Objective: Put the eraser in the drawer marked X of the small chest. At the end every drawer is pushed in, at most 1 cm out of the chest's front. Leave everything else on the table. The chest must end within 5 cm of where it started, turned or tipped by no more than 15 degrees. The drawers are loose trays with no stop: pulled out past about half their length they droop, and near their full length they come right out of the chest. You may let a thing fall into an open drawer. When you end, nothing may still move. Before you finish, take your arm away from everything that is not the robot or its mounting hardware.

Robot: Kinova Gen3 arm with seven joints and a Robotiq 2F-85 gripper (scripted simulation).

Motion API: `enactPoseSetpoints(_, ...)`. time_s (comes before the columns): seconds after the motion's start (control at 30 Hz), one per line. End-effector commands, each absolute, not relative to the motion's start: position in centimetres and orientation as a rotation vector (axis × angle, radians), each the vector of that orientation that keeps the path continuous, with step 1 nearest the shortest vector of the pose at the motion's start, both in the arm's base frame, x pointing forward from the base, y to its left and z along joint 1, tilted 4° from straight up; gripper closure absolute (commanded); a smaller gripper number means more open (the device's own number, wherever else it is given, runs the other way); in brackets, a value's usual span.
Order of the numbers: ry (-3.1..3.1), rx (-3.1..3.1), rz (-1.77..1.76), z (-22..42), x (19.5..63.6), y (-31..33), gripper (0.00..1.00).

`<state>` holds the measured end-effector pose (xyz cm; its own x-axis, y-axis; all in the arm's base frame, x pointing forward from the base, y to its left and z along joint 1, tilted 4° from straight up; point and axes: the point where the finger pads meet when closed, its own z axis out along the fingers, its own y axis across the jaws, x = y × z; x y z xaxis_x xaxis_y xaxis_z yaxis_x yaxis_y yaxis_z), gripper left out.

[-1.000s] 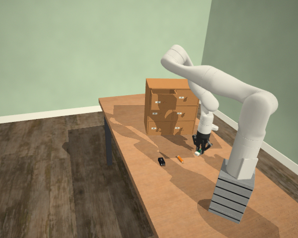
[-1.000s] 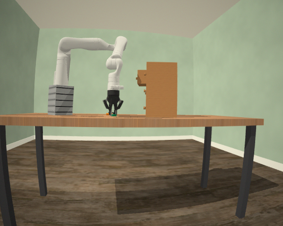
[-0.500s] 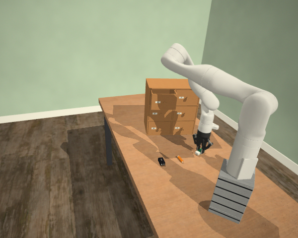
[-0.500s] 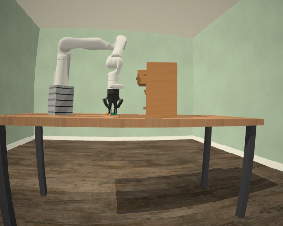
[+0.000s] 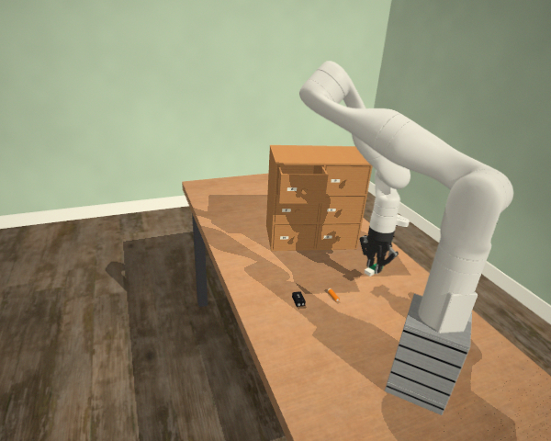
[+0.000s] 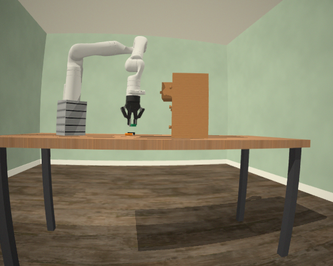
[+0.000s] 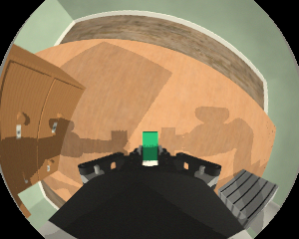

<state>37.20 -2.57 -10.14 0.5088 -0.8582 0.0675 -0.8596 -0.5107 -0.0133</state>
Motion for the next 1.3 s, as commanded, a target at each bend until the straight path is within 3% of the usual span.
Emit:
enactPoseSetpoints(0.0,-1.545,2.723,0.112,-9.3,37.6,-2.0,0.81)
enactPoseSetpoints(1.27,-1.545,2.723,0.112,-5.5,37.4,-1.9,0.81)
